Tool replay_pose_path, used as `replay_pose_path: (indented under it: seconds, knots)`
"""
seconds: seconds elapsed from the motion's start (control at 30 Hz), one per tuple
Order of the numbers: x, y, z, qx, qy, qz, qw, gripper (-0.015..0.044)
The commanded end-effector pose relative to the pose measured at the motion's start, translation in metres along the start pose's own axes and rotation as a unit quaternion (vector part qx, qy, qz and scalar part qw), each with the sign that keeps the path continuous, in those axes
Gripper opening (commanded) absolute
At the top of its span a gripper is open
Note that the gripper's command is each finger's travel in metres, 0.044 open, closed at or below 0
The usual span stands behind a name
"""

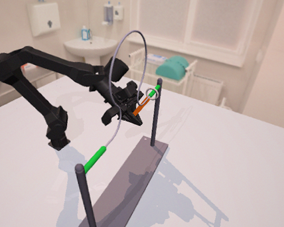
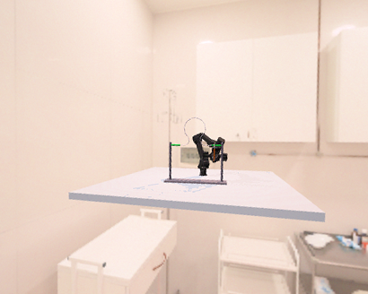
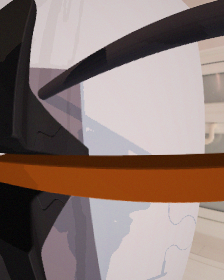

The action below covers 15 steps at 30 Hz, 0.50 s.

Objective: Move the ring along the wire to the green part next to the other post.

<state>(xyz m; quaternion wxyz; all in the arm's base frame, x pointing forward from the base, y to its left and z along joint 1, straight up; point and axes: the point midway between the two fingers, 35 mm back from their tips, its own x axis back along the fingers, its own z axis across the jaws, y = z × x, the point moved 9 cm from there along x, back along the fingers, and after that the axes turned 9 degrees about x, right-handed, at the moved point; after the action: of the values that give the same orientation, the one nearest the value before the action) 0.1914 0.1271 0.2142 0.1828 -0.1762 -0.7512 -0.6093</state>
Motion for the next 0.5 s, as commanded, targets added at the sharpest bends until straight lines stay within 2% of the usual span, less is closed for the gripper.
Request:
replay_pose_path:
  seconds: [0.0,0.47]
  knots:
    - [-0.0008,0.0018,0.002,-0.003,-0.002,-0.001,1.0,-0.015]
    - [-0.0048,-0.005,0.0039,-0.003,-0.002,-0.001,1.0,-0.015]
